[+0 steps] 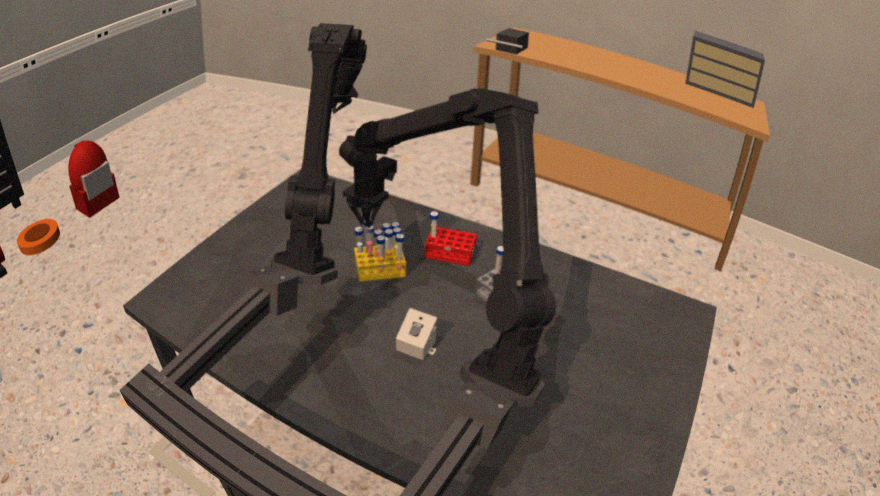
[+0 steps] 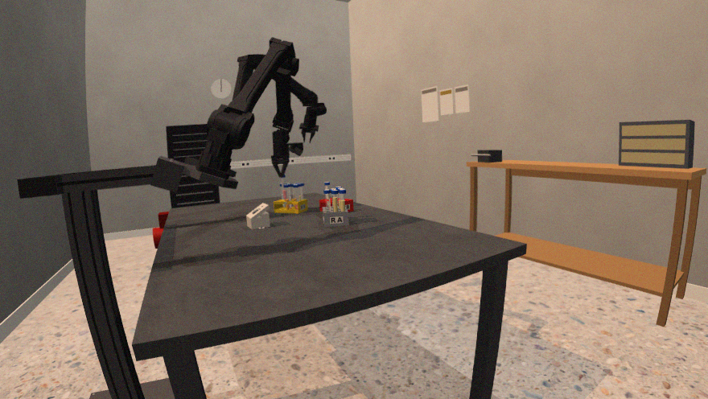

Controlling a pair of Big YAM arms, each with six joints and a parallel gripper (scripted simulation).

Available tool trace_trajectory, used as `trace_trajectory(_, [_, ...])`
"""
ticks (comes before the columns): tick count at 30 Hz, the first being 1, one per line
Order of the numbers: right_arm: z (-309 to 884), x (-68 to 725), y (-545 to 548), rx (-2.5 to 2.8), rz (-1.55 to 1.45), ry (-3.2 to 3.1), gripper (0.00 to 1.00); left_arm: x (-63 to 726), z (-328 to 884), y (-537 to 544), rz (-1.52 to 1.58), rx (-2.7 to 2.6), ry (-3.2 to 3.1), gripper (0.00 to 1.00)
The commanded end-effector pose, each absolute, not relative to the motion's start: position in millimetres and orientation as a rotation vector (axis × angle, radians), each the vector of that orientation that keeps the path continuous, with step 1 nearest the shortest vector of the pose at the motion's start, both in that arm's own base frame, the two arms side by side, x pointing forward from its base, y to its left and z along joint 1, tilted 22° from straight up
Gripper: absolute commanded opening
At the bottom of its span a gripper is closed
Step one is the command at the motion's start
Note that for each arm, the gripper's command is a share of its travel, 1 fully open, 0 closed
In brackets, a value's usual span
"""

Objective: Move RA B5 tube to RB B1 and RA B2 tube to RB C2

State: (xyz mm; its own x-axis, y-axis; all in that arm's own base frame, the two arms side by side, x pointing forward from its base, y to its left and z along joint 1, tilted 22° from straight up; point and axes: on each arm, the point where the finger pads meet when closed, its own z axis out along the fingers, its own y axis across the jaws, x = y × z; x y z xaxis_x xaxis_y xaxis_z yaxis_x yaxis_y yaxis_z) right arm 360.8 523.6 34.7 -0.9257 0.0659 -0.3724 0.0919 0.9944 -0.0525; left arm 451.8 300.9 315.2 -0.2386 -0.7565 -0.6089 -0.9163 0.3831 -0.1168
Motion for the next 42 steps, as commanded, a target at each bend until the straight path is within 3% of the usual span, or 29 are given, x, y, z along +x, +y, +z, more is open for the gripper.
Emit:
trace_trajectory(1, [47.8,366.3,534.8,0.117,-0.052,2.745,0.0,456.0,334.8,303.5,0.345,-1.418,2.022,0.3])
trace_trajectory(42, [33.9,393.7,539.8,0.131,-0.036,2.737,0.0,456.0,334.8,303.5,0.345,-1.418,2.022,0.3])
